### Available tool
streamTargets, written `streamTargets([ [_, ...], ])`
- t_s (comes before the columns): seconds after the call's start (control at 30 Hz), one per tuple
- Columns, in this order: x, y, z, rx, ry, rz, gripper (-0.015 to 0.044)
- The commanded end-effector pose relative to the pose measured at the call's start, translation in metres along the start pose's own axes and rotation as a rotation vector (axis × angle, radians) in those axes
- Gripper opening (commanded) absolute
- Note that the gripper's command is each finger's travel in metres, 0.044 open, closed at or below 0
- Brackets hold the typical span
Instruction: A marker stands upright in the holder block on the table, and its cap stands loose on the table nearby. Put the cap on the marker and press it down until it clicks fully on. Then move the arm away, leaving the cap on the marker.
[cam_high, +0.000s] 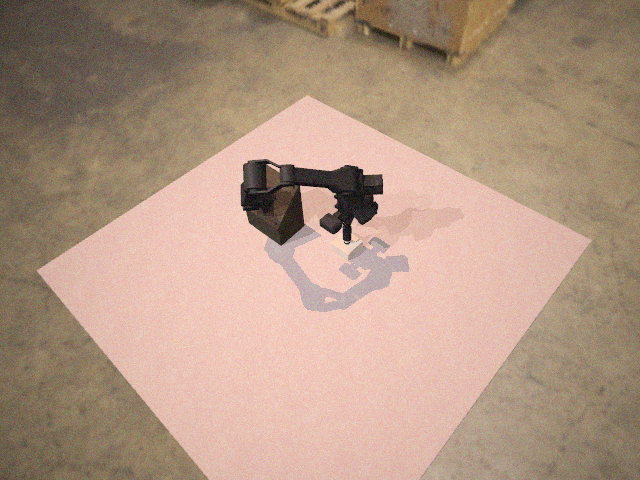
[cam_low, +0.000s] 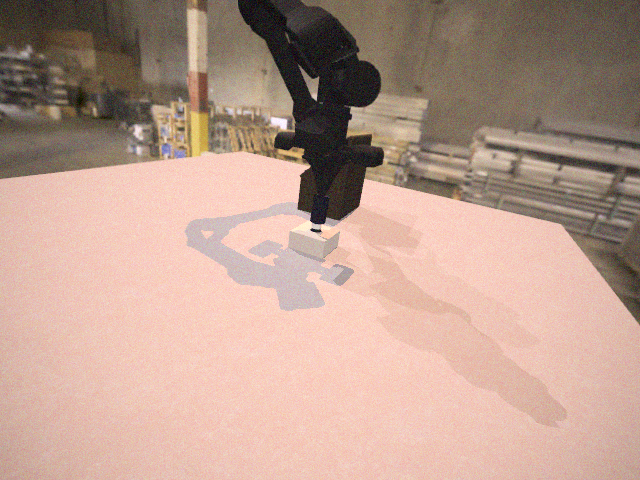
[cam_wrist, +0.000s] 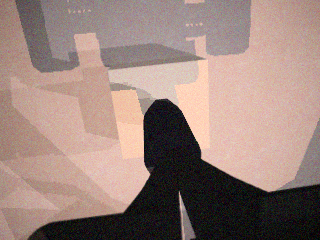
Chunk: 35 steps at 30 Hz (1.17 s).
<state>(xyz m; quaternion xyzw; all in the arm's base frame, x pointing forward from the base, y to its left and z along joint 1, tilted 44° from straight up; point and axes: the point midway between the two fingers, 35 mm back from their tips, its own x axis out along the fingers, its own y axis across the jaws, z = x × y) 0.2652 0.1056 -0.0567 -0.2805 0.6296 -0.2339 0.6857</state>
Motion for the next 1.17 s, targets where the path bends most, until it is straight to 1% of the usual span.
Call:
streamTargets([
  [0.0, -0.001, 0.000, 0.000, -0.001, -0.001, 0.001, 0.0000],
  [0.1, -0.001, 0.000, 0.000, -0.001, -0.001, 0.001, 0.0000],
  [0.17, -0.011, 0.001, 0.001, -0.002, -0.002, 0.003, 0.0000],
  [0.3, -0.069, 0.003, 0.002, -0.003, -0.001, 0.005, 0.0000],
  [0.37, -0.088, 0.002, 0.000, -0.003, 0.000, 0.003, 0.0000],
  [0.53, -0.091, 0.002, 0.000, -0.003, 0.000, 0.003, 0.0000],
  [1.07, -0.091, 0.002, 0.000, -0.003, 0.000, 0.003, 0.0420],
  [1.1, -0.091, 0.002, 0.000, -0.003, 0.000, 0.003, 0.0440],
  [1.13, -0.091, 0.002, 0.000, -0.003, 0.000, 0.003, 0.0440],
])
